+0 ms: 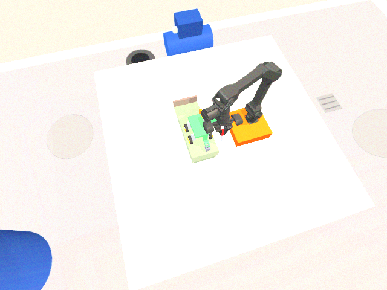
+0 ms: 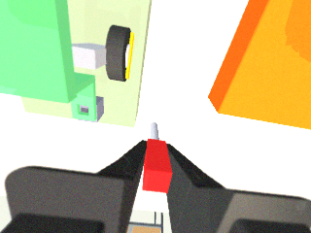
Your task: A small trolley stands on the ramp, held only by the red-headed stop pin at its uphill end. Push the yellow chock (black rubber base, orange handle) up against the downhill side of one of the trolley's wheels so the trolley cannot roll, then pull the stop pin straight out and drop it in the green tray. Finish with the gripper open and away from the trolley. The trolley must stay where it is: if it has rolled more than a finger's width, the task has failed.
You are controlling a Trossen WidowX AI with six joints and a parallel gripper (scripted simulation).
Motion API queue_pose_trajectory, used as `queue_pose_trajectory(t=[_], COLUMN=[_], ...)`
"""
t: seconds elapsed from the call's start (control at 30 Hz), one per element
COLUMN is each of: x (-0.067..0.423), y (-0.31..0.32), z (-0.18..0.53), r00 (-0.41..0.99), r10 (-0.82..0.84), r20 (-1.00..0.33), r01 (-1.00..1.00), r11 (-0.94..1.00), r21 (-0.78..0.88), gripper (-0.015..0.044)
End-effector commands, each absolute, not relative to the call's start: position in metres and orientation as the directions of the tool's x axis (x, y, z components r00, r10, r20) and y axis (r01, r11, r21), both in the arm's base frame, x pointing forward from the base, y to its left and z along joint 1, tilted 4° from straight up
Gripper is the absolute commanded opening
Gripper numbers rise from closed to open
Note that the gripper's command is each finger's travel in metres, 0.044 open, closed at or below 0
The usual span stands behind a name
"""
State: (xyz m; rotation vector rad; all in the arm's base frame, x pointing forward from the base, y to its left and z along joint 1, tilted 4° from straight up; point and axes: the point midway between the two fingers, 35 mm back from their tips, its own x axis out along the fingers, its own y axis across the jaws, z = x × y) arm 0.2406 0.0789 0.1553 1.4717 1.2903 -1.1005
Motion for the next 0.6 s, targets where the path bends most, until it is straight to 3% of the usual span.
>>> queue_pose_trajectory(t=[0.0, 0.57], x=[0.238, 0.236], y=[0.066, 0.002], z=[0.154, 0.148], r00=[0.075, 0.075], r10=[0.235, 0.229], r20=[-0.969, -0.97], r01=[0.995, 0.995], r11=[-0.085, -0.085], r21=[0.057, 0.057], gripper=[0.0, 0.0])
